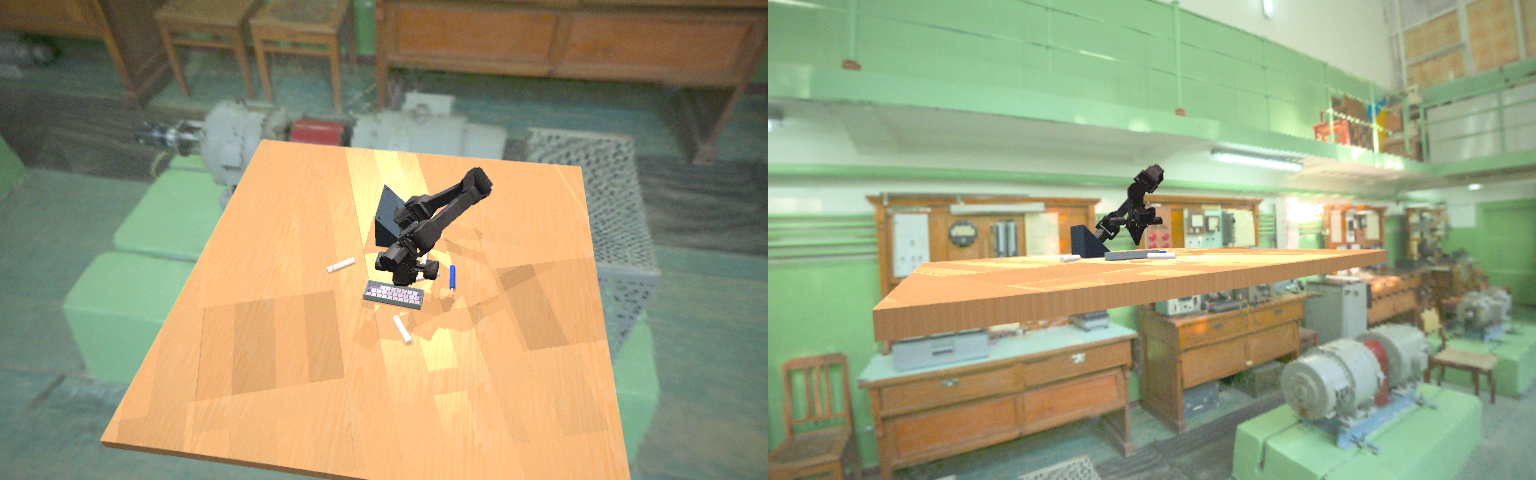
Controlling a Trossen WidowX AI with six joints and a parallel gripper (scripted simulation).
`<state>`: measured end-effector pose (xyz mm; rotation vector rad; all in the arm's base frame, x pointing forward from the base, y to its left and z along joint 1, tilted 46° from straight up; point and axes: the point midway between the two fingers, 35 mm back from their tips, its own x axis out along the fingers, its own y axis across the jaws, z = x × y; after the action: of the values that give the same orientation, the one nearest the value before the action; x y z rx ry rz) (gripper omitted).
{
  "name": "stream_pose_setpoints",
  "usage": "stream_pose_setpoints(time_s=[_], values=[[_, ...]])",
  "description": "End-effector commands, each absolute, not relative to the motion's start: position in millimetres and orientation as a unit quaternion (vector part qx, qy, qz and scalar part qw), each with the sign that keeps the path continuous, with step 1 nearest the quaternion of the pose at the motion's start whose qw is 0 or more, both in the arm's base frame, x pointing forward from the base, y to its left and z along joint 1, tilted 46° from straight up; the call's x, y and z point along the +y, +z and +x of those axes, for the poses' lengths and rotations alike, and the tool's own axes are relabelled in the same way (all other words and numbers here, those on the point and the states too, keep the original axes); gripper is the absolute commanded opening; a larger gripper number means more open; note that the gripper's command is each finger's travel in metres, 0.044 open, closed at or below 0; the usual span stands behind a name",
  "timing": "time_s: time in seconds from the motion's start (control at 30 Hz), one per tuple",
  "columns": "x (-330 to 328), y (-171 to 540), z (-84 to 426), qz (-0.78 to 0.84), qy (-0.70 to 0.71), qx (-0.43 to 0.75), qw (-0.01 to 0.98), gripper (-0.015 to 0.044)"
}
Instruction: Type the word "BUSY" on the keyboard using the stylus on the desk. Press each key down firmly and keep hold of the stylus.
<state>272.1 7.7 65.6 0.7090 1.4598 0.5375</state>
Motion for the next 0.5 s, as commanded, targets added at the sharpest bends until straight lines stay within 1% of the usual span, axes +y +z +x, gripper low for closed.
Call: stream_pose_setpoints(time_s=[0.0,0.1,0.4,0.47], values=[[-17.6,87.8,272.8,0.310,0.235,0.642,0.661,0.0000],[-32.7,104.1,269.8,0.312,0.236,0.642,0.660,0.0000],[-30.9,100.4,272.5,0.314,0.233,0.637,0.664,0.0000],[-30.7,100.3,272.5,0.314,0.233,0.637,0.664,0.0053]])
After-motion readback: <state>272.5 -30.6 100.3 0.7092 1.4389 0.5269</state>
